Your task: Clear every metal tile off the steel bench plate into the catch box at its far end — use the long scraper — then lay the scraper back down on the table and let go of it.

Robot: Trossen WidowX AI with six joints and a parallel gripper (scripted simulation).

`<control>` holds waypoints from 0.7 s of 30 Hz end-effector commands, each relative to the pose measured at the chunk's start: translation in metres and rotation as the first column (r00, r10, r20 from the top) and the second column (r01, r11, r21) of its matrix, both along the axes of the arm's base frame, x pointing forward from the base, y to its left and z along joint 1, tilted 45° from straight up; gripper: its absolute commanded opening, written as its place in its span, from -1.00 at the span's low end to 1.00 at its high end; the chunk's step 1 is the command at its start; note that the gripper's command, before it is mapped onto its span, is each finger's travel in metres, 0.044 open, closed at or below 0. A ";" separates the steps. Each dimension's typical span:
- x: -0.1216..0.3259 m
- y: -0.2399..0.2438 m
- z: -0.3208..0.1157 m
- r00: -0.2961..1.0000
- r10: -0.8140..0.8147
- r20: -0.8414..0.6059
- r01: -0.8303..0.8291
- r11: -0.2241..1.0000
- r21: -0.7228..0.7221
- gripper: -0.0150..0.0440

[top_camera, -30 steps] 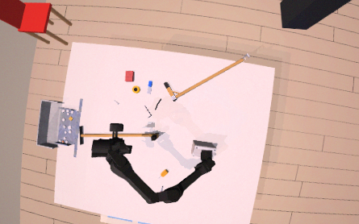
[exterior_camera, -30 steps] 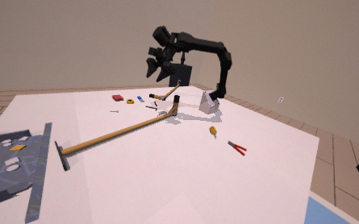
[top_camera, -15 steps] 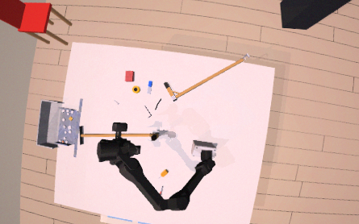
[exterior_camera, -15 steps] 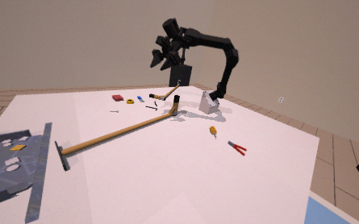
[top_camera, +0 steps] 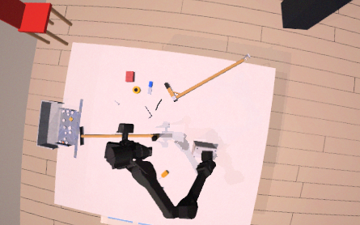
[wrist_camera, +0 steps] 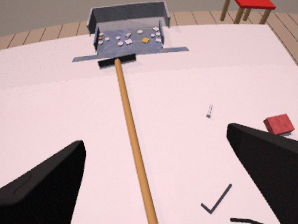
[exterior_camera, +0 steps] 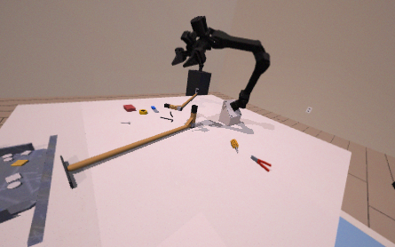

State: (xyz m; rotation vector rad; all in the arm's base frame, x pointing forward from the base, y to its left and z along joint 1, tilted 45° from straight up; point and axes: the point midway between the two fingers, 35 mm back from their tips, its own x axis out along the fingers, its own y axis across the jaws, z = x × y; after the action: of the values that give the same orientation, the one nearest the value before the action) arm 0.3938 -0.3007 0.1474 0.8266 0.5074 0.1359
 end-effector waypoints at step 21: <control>-0.078 -0.017 0.025 0.980 -0.150 0.129 0.150 0.989 0.008 1.00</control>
State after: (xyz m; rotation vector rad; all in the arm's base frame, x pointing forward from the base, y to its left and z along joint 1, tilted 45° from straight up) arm 0.3274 -0.3191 0.1721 0.8337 0.3429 0.0569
